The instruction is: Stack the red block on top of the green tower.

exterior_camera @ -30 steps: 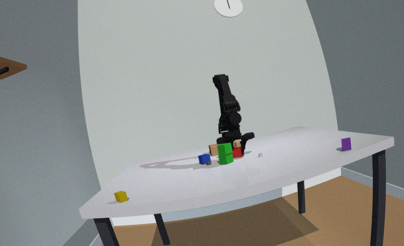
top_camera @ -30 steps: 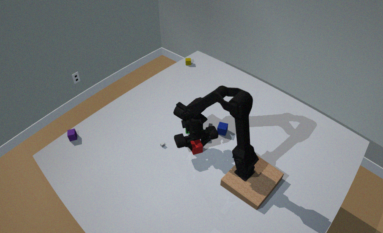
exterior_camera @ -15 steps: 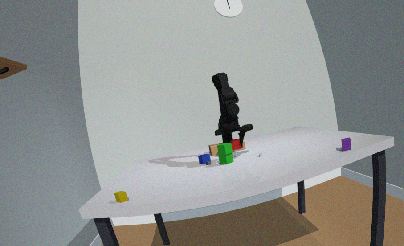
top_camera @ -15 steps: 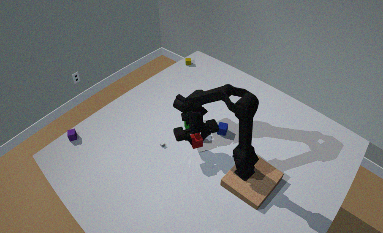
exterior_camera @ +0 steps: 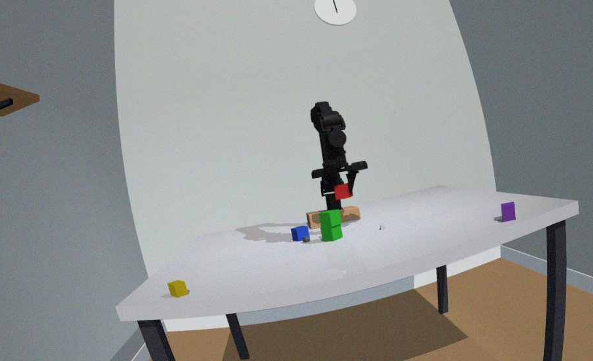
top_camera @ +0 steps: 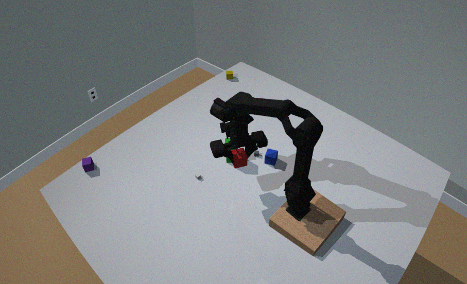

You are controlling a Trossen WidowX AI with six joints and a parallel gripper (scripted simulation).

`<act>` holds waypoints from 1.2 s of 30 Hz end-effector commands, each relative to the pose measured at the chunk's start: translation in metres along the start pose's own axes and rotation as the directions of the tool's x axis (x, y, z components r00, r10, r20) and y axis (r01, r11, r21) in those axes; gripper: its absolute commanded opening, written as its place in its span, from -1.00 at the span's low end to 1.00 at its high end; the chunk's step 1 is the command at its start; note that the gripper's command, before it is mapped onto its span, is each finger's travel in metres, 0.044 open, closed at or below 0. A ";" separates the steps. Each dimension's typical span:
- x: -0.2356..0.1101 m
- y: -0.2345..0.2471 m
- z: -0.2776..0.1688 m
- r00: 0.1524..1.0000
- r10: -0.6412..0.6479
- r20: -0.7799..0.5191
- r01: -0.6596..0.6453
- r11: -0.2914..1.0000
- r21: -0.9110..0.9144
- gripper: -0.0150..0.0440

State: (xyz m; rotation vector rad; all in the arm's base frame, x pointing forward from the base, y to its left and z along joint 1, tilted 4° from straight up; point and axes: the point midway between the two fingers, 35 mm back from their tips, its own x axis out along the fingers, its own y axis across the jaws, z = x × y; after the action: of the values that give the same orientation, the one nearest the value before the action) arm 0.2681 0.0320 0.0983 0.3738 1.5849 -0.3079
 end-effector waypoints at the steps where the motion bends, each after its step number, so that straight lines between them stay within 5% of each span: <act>1: -0.005 0.000 -0.001 1.000 0.000 -0.006 0.000 1.000 -0.005 -0.49; 36: -0.007 -0.009 0.124 1.000 -0.002 0.004 0.002 1.000 -0.005 -0.49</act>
State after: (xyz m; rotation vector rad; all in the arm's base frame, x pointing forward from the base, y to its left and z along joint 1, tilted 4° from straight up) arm 0.3680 -0.0201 0.1024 0.3768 1.5783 -0.3039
